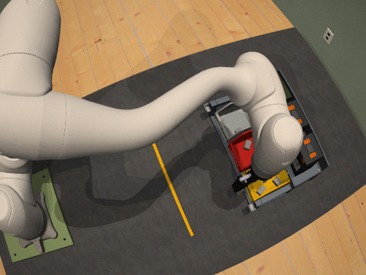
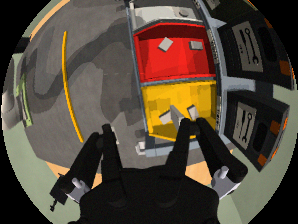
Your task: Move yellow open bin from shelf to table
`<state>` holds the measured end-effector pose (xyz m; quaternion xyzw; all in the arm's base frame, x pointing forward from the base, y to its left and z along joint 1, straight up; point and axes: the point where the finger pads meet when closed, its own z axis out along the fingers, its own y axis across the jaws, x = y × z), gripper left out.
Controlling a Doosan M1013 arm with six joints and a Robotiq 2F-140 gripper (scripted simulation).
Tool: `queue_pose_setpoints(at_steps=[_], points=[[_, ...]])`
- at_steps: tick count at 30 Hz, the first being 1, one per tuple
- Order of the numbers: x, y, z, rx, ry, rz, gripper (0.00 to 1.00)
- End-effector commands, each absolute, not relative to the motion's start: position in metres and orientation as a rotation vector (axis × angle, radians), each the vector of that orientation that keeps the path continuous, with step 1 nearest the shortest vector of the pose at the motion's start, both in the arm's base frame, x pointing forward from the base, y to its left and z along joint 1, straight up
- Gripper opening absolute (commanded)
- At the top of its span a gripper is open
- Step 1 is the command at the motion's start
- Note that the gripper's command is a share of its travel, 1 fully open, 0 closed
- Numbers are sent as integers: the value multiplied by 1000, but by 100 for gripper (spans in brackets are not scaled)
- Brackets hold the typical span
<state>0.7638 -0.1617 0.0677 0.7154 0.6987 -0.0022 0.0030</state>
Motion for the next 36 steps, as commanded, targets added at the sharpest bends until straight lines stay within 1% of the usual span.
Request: queue_pose_setpoints(at_steps=[1, 24, 29, 36], points=[[764, -162, 68, 2243, 2191, -7, 57], [764, -162, 69, 2243, 2191, -7, 57], [764, -162, 59, 2243, 2191, -7, 57], [764, -162, 59, 2243, 2191, -7, 57]])
